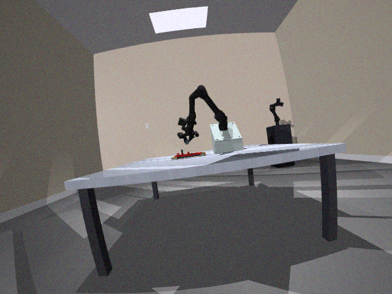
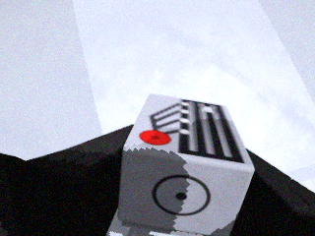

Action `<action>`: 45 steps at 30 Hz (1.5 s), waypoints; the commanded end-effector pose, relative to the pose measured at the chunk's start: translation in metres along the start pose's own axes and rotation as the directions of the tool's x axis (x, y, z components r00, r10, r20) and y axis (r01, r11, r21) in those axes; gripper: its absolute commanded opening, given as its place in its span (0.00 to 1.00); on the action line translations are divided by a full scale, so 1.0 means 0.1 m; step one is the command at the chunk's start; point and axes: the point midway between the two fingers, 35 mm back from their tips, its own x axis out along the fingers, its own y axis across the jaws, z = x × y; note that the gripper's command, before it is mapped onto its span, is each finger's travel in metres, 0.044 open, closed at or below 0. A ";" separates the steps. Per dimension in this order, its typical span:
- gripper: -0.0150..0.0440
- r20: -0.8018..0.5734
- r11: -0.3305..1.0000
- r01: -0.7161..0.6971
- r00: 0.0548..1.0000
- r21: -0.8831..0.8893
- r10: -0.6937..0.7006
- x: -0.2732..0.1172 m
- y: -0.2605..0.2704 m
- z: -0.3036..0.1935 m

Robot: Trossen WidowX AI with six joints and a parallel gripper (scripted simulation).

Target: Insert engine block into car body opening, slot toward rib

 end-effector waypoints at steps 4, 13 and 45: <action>0.25 0.025 1.000 -0.001 1.000 0.007 0.001 0.11 -0.01 -0.09; 0.25 0.024 1.000 -0.001 1.000 0.008 0.001 0.28 -0.01 -0.24; 0.25 0.019 1.000 0.000 1.000 0.009 0.000 0.80 -0.02 -0.71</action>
